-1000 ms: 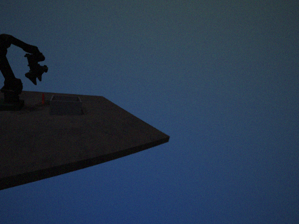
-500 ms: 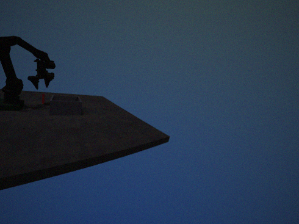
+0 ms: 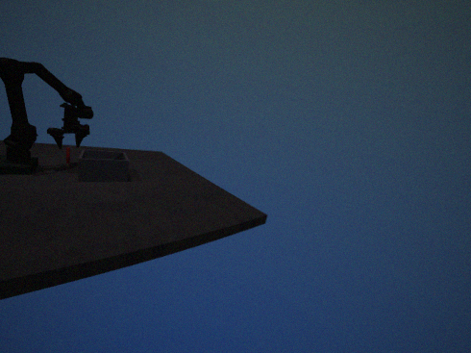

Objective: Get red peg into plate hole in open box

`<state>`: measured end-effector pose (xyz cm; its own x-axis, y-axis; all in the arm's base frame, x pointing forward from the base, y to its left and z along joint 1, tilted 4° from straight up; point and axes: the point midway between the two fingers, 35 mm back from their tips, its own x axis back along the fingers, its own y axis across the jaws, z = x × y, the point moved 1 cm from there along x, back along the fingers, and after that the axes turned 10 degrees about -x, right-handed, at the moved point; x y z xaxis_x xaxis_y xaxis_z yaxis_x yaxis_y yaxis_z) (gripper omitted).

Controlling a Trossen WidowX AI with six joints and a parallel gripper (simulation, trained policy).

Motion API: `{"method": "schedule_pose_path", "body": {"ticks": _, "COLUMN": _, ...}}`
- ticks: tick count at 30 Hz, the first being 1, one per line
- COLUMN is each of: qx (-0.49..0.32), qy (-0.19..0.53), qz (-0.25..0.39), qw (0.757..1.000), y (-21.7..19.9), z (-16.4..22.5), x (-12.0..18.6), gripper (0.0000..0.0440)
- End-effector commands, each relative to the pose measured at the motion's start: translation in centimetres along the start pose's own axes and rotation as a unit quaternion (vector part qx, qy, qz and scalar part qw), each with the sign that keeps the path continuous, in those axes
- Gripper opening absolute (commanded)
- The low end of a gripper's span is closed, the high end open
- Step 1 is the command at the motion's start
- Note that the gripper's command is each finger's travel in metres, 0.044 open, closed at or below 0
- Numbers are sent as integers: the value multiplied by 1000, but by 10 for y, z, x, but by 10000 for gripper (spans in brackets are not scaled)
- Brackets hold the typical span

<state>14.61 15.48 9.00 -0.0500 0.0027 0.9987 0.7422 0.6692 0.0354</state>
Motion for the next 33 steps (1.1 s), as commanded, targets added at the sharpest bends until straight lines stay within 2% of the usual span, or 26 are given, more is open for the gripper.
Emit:
{"method": "schedule_pose_path", "body": {"ticks": 1, "qx": -6, "qy": -2, "qz": 6, "qw": 1000, "y": -1, "z": -2, "x": -13, "gripper": 437}}
{"method": "schedule_pose_path", "body": {"ticks": 9, "qx": -8, "qy": -12, "qz": 11, "qw": 1000, "y": 0, "z": -7, "x": -45, "gripper": 426}}
{"method": "schedule_pose_path", "body": {"ticks": 11, "qx": -6, "qy": -13, "qz": 16, "qw": 1000, "y": -1, "z": -7, "x": -52, "gripper": 391}}
{"method": "schedule_pose_path", "body": {"ticks": 17, "qx": -6, "qy": -15, "qz": 37, "qw": 999, "y": -7, "z": -9, "x": -69, "gripper": 235}}
{"method": "schedule_pose_path", "body": {"ticks": 26, "qx": -6, "qy": -21, "qz": 79, "qw": 997, "y": -17, "z": -10, "x": -75, "gripper": 19}}
{"method": "schedule_pose_path", "body": {"ticks": 27, "qx": -5, "qy": -22, "qz": 83, "qw": 996, "y": -18, "z": -10, "x": -76, "gripper": 2}}
{"method": "schedule_pose_path", "body": {"ticks": 33, "qx": 4, "qy": -44, "qz": 64, "qw": 997, "y": -8, "z": -17, "x": -54, "gripper": 0}}
